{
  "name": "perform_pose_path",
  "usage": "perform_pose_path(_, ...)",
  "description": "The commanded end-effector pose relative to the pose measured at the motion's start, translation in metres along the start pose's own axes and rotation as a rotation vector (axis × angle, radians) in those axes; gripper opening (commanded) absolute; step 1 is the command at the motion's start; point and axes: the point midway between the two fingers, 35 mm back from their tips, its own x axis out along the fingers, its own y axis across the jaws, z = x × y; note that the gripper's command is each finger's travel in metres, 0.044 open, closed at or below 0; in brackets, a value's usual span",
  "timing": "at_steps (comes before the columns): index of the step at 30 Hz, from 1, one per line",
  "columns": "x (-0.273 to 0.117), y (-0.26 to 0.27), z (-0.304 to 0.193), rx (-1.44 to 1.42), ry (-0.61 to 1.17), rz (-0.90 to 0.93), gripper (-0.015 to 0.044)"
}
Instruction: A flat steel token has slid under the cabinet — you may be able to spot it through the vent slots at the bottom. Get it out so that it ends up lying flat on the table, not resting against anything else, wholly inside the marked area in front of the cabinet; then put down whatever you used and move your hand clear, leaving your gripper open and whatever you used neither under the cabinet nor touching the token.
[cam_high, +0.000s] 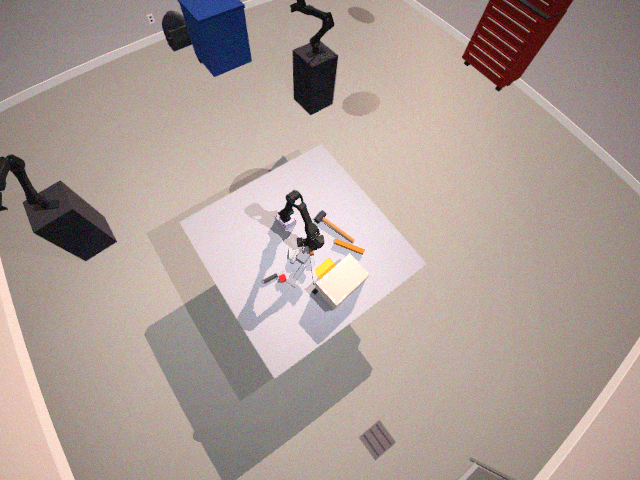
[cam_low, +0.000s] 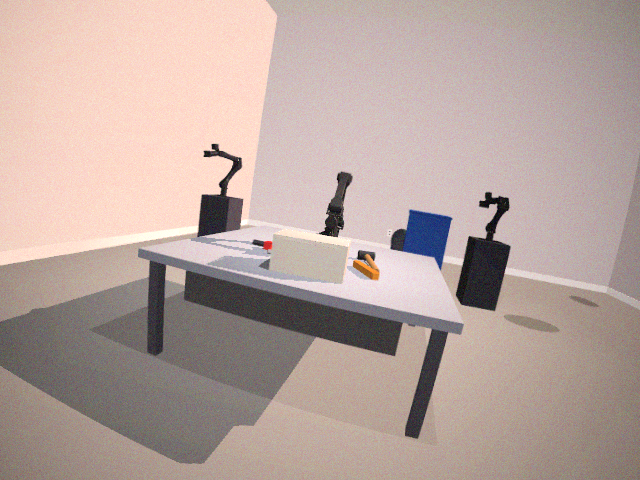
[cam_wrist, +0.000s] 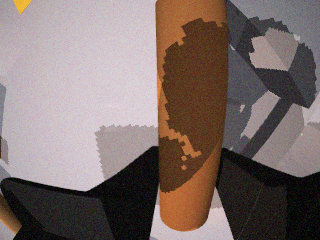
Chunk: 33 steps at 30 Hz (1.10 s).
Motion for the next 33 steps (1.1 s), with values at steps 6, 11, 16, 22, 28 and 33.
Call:
perform_pose_path(6,0.0,-0.009,0.008,0.007,-0.004,-0.005,0.0)
perform_pose_path(11,0.0,-0.013,0.011,0.007,-0.004,-0.006,0.0)
perform_pose_path(16,0.0,-0.018,0.013,0.007,-0.004,-0.006,0.0)
perform_pose_path(22,0.0,-0.024,0.015,0.007,-0.005,-0.007,0.0)
perform_pose_path(28,0.0,-0.03,0.017,0.007,-0.005,-0.007,0.0)
perform_pose_path(33,0.0,-0.035,0.019,0.007,-0.005,-0.008,0.0)
